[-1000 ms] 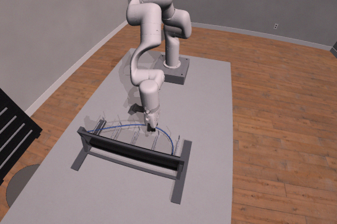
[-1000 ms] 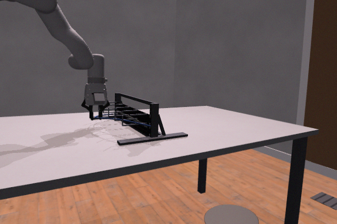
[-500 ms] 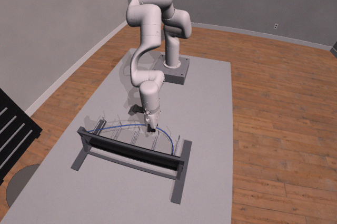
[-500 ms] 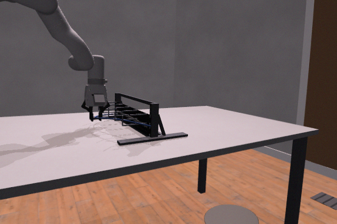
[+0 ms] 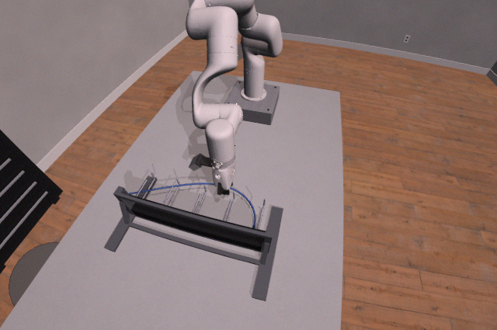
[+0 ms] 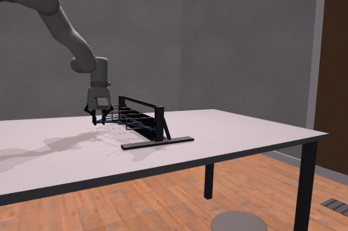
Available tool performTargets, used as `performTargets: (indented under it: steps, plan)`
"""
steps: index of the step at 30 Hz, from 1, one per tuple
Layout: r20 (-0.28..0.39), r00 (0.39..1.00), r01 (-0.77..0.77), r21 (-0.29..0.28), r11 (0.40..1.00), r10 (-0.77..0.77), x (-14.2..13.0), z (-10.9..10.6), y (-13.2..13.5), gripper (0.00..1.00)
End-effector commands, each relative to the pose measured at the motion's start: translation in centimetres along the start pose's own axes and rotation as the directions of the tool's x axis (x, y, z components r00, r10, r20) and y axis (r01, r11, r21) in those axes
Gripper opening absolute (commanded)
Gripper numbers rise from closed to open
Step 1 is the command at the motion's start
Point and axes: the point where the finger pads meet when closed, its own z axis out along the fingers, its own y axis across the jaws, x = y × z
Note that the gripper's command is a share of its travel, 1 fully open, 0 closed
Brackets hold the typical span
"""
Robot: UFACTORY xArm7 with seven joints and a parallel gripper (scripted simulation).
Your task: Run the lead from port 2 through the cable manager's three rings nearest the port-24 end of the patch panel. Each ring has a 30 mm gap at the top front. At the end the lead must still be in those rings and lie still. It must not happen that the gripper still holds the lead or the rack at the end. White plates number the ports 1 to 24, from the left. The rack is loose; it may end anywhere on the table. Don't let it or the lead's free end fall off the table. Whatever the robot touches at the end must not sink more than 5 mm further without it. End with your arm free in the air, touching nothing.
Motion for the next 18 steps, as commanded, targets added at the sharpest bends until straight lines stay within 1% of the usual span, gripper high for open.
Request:
performTargets:
  steps: [1,4,5,18]
  plan:
    - [0.000,1.000,0.000,0.005,1.000,0.000,-0.01,-0.18,-0.18,0.33]
    - [0.000,1.000,0.000,0.005,1.000,0.000,-0.01,-0.18,-0.18,0.33]
    - [0.000,1.000,0.000,0.005,1.000,0.000,-0.01,-0.18,-0.18,0.00]
    - [0.000,1.000,0.000,0.005,1.000,0.000,-0.01,-0.18,-0.18,0.00]
